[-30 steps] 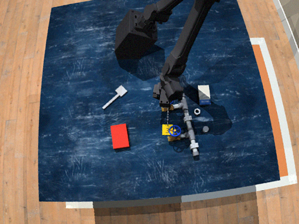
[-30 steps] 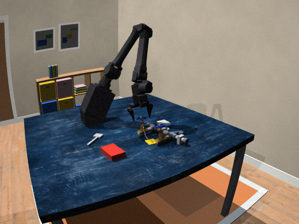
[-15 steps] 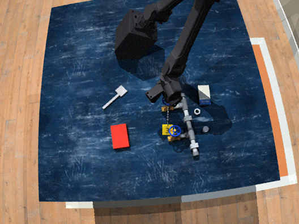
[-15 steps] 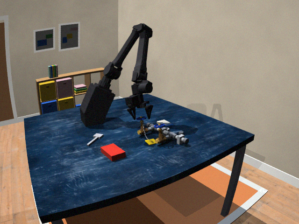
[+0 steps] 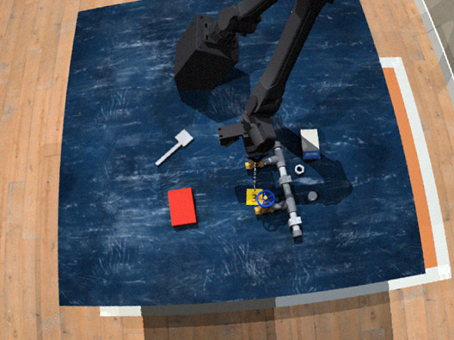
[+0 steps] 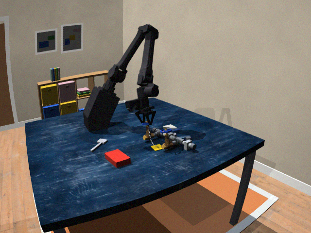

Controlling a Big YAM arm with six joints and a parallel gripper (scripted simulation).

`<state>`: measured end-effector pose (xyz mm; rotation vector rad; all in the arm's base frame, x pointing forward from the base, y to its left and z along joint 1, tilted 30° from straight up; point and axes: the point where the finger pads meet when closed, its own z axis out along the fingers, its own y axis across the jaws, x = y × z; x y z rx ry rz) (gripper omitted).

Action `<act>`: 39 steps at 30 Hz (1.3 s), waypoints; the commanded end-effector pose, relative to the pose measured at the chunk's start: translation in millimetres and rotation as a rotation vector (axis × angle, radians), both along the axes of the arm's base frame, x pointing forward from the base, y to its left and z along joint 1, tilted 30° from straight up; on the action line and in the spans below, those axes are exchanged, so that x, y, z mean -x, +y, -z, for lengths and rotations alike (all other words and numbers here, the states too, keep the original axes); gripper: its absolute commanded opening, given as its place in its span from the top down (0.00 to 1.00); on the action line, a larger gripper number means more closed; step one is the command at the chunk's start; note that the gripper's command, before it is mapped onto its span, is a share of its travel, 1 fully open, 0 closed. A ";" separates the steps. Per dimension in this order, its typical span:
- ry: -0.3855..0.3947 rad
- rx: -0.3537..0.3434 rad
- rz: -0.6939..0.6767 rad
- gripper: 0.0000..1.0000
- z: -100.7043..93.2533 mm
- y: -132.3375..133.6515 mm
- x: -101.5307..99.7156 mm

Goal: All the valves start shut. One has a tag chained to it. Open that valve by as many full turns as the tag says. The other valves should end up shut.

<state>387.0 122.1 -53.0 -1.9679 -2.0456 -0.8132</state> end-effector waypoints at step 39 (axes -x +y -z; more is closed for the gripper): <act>-0.166 0.071 -0.241 1.00 -3.9 0.3 -4.7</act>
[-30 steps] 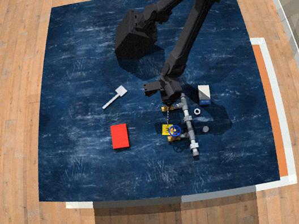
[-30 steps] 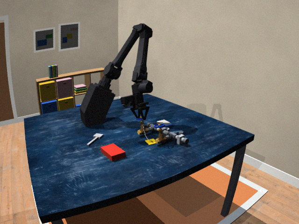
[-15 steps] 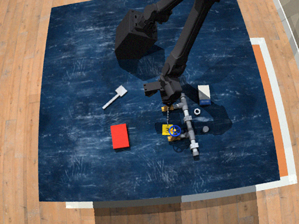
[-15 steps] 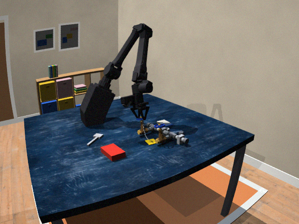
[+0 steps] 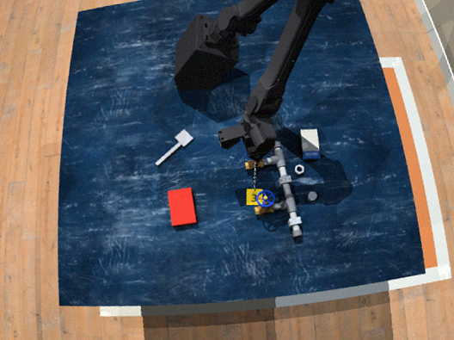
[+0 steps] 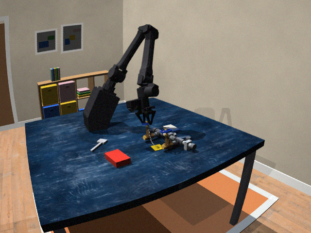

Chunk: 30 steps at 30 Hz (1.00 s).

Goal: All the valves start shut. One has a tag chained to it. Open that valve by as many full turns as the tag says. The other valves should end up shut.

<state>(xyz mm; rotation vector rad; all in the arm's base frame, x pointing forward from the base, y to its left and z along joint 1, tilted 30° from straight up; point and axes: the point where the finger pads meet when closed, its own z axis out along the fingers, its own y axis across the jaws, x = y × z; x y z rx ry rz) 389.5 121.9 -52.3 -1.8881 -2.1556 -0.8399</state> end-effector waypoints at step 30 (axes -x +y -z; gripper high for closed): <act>-0.737 0.352 -1.210 1.00 -3.6 0.9 -2.6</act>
